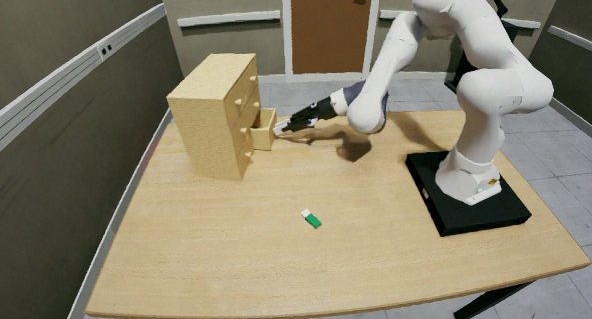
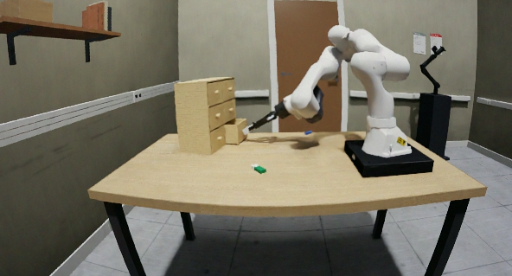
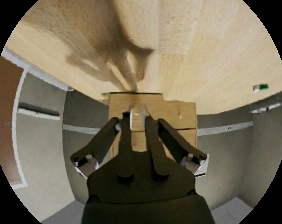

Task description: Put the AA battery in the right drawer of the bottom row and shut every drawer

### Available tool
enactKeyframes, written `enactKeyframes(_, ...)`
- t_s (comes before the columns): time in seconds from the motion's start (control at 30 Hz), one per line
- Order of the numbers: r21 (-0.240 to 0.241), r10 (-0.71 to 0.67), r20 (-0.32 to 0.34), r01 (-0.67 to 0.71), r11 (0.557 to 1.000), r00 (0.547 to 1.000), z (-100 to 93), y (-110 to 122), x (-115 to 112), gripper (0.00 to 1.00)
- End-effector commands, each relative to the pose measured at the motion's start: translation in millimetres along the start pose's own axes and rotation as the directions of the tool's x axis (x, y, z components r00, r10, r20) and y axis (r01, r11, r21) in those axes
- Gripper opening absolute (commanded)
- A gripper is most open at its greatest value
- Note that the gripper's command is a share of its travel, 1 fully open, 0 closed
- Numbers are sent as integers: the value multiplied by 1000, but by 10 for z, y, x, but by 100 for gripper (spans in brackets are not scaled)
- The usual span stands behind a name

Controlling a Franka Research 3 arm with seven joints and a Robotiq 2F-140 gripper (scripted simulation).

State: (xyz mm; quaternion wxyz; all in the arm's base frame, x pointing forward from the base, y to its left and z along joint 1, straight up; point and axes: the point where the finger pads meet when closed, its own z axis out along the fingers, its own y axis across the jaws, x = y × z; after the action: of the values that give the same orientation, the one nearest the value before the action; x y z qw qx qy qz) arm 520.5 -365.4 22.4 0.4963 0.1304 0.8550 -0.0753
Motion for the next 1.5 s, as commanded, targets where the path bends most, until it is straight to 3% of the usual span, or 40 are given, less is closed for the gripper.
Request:
enactKeyframes(0.0, 2, -5, 0, 5, 1000, 1000, -14, -12, 6, 26)
enactKeyframes(0.4, 2, -5, 0, 5, 1000, 1000, -28, -12, 15, 28)
enactKeyframes(0.77, 2, -5, 0, 5, 1000, 1000, -412, -12, 236, 28)
enactKeyframes(1.07, 2, -5, 0, 5, 1000, 1000, -474, -12, 239, 28)
enactKeyframes(1.17, 2, -5, 0, 5, 1000, 1000, -614, -11, 149, 28)
enactKeyframes(1.47, 2, -5, 0, 5, 1000, 1000, -1270, -7, -270, 28)
